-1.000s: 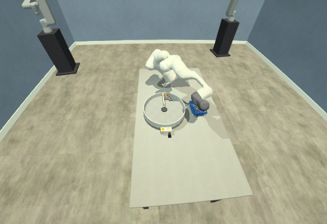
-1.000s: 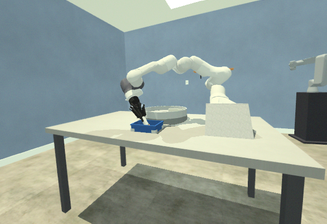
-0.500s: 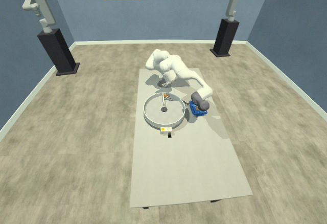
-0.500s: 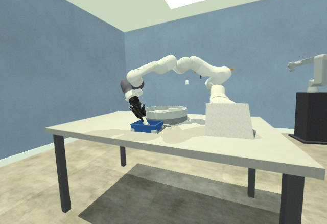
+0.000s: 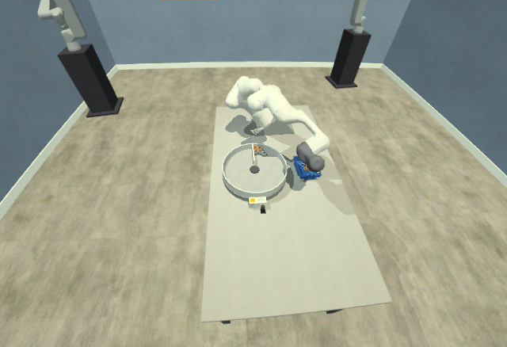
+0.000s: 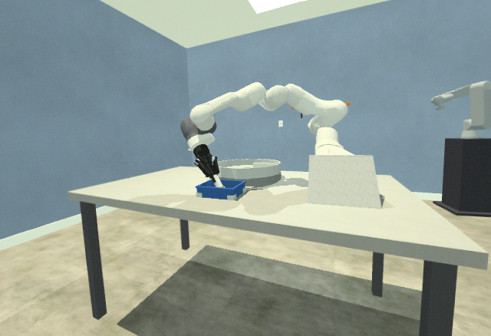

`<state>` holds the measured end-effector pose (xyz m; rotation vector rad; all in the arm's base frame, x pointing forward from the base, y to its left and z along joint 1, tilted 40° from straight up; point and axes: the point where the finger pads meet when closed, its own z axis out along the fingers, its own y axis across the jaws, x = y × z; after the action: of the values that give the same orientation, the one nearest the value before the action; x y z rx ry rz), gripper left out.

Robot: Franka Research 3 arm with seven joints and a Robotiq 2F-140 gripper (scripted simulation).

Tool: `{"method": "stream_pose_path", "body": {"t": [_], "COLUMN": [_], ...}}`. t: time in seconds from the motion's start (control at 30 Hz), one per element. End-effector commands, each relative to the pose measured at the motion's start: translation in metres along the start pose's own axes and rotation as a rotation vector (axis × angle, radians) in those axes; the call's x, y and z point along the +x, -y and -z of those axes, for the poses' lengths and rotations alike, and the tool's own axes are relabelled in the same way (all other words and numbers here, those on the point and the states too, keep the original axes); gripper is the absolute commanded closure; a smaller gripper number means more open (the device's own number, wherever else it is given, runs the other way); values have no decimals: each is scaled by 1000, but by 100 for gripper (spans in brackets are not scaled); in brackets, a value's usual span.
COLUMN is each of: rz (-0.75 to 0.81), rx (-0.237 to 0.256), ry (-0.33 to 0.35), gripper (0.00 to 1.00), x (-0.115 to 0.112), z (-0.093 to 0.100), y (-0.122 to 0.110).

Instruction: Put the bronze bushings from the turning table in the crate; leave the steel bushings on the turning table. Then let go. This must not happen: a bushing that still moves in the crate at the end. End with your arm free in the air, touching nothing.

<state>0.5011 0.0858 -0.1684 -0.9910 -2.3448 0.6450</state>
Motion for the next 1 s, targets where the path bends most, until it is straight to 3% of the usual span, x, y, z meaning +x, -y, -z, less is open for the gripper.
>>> {"method": "stream_pose_path", "body": {"t": [0.0,0.07,0.1,0.97], "rz": [9,9,9,9], "rx": [-4,-4,-4,-4], "ry": [2,2,2,2], "gripper": [100,100,93,93], "x": [0,0,0,0], "z": [0,0,0,0], "y": [-2,-2,-2,-2]}}
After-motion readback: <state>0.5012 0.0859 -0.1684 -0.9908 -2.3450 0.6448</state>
